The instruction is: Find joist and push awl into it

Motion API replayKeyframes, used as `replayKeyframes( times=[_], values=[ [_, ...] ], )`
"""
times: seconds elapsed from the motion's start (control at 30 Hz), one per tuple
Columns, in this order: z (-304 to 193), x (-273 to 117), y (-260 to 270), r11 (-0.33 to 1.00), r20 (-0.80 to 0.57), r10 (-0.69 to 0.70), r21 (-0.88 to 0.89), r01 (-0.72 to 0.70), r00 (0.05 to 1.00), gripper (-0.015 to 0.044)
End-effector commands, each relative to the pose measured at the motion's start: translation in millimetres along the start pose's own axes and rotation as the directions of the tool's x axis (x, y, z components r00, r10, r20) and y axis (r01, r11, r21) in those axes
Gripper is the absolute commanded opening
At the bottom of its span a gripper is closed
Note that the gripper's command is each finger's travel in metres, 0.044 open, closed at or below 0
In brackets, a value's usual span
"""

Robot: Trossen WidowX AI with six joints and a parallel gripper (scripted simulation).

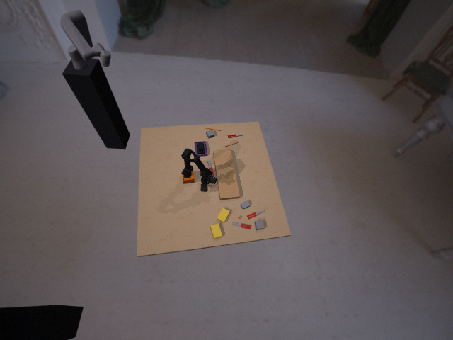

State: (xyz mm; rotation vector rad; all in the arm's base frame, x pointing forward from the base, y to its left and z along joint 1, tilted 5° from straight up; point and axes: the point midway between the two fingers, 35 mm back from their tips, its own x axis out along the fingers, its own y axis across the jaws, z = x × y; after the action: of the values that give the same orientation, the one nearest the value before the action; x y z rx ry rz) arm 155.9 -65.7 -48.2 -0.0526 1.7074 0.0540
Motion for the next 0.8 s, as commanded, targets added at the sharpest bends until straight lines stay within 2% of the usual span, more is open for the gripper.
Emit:
replayKeyframes(
  times=[0.0,0.13,0.27,0.77],
  values=[
    [0,0,-1,1.000,-0.001,-0.004,-0.006,0.004,1.000,0.0033],
    [0,-1,-1,1.000,-0.001,-0.004,-0.006,0.004,1.000,0.0000],
    [3,-14,-2,1.000,0.000,-0.004,-0.006,0.004,1.000,0.0000],
    [-5,-113,-1,1.000,0.000,-0.004,-0.006,0.004,1.000,0.0000]
  ],
)
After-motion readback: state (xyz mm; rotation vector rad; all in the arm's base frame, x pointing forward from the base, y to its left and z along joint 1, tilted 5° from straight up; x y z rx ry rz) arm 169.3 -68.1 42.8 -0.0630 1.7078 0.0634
